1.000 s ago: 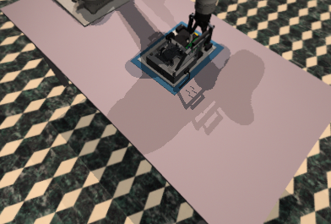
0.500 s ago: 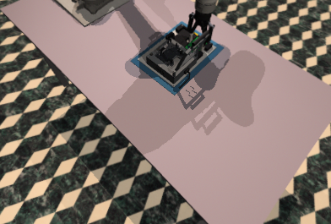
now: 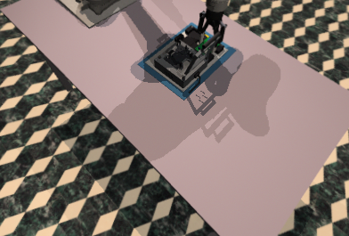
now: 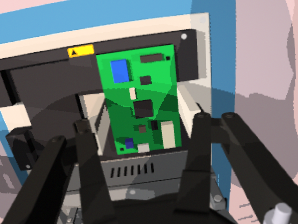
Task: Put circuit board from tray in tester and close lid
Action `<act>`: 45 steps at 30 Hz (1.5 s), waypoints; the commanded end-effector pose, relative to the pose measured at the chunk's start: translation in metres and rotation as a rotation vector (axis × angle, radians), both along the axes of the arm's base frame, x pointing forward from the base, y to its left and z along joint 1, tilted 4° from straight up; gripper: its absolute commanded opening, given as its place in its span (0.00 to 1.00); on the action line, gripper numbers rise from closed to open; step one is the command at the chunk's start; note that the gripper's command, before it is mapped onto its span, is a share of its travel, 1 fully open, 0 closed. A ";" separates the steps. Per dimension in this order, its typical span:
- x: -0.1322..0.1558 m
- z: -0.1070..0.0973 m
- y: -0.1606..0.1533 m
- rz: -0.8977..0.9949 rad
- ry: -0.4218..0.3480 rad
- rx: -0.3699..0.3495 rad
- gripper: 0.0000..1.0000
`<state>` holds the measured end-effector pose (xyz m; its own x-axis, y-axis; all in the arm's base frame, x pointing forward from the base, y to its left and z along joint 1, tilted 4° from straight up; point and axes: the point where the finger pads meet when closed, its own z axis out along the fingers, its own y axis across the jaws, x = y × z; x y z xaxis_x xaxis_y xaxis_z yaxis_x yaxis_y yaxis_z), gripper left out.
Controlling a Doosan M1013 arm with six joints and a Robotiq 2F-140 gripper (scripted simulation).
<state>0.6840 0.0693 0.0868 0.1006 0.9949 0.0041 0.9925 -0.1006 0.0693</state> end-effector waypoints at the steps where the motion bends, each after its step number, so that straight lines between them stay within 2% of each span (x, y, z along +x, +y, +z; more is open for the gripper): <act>1: 0.000 0.003 0.000 0.000 0.000 0.000 0.46; 45: -0.002 0.022 0.000 0.000 0.000 0.000 0.46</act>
<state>0.6827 0.0693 0.1061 0.1006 0.9949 0.0041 0.9925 -0.1006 0.0693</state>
